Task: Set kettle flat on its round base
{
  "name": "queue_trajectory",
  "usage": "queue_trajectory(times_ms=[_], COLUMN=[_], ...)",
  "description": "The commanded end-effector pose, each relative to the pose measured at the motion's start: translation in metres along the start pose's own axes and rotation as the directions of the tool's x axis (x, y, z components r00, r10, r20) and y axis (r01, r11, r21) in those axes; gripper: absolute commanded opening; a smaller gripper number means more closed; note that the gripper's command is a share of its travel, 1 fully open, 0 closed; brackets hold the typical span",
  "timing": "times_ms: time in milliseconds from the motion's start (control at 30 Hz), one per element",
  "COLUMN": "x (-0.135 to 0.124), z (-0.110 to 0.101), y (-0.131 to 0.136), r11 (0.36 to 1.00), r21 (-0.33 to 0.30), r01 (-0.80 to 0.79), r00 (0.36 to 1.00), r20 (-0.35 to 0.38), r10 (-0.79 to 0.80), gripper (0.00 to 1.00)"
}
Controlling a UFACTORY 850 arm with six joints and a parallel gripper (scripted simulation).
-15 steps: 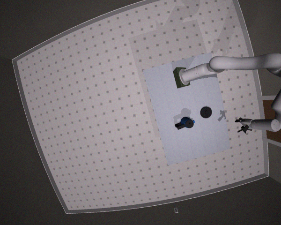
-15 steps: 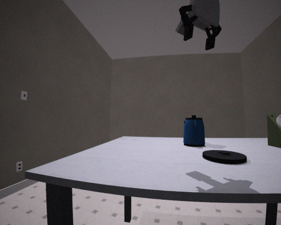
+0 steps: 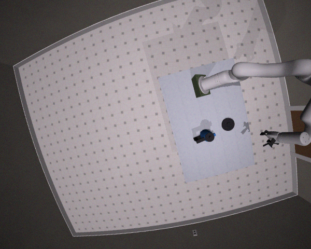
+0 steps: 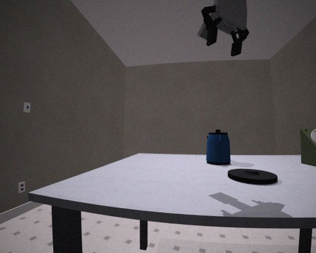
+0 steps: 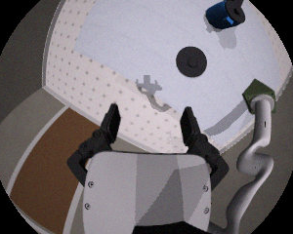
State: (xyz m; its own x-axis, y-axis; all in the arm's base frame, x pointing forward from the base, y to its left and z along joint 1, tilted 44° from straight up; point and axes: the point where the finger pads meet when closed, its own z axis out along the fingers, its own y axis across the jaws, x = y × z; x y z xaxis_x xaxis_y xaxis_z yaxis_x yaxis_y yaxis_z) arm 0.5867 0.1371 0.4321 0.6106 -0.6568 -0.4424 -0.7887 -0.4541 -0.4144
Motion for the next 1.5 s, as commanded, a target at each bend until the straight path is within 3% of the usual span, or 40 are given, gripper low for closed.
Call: queue_trajectory(times_ms=[0, 33, 67, 300, 533, 600, 700, 1067, 1167, 1233, 1467], x=[0.000, 0.000, 0.000, 0.012, 0.063, 0.063, 0.096, 0.178, 0.186, 0.211, 0.253], z=[-0.001, -0.001, -0.001, 0.002, 0.016, 0.016, 0.025, 0.050, 0.053, 0.062, 0.078], y=[-0.001, -0.001, 0.000, 0.003, 0.022, 0.022, 0.037, 0.087, 0.092, 0.112, 0.152], r11=[1.000, 1.000, 1.000, 1.000, 0.998, 0.998, 0.995, 0.983, 0.981, 0.976, 0.964], r21=[0.001, 0.001, 0.001, -0.004, -0.025, -0.025, -0.039, -0.071, -0.073, -0.083, -0.098], r01=[0.000, 0.000, 0.000, -0.011, -0.057, -0.057, -0.089, -0.170, -0.177, -0.203, -0.249], r00=[1.000, 1.000, 1.000, 1.000, 0.998, 0.998, 0.996, 0.985, 0.983, 0.977, 0.965], r20=[-0.001, -0.001, -0.001, 0.000, 0.006, 0.006, 0.011, 0.031, 0.033, 0.042, 0.060], r10=[0.000, 0.000, 0.000, 0.011, 0.058, 0.058, 0.090, 0.172, 0.180, 0.207, 0.255], gripper=[1.00, 1.00, 0.81, 0.81, 0.81, 0.81, 0.81, 0.81, 0.81, 0.81, 0.81])
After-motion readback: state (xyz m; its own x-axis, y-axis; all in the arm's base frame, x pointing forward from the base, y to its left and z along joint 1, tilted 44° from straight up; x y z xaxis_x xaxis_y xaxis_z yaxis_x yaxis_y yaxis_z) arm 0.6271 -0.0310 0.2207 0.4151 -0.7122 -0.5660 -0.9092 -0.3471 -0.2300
